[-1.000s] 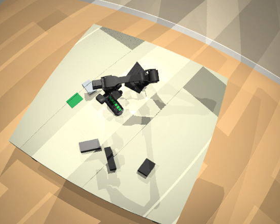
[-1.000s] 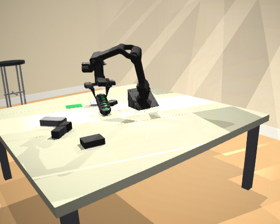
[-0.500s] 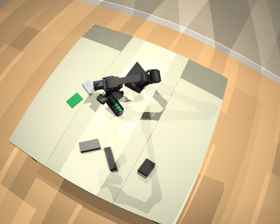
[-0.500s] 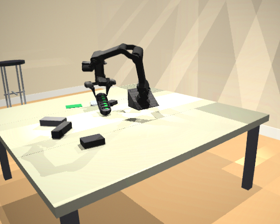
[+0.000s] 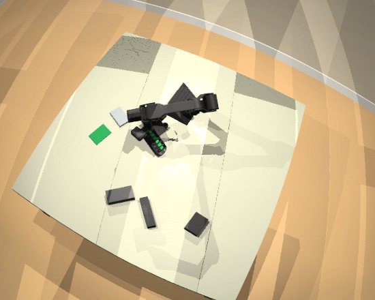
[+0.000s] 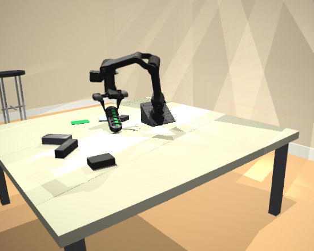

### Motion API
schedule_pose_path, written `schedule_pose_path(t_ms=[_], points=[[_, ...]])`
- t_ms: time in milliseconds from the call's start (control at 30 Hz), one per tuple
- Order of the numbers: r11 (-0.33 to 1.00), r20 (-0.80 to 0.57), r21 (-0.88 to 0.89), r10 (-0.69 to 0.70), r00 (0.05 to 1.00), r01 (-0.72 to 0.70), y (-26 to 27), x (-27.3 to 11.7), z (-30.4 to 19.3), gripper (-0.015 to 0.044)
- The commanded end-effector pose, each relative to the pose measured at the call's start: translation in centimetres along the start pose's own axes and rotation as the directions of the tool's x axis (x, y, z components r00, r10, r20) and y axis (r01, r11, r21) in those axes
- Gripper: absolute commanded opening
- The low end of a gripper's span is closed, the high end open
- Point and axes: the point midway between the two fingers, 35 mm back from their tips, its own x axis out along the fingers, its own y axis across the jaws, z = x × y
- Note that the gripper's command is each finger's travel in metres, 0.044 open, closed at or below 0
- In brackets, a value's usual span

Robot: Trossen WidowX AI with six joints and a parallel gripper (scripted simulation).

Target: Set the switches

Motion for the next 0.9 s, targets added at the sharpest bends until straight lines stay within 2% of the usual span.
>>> schedule_pose_path(t_ms=[0, 867], points=[[1.0, -0.009, -0.002, -0.006, 1.0, 0.006, 0.0, -0.4, 0.6, 0.0336], [1.0, -0.063, -0.002, -0.005, 0.998, 0.005, 0.0, -1.4, 2.6, 0.0335]])
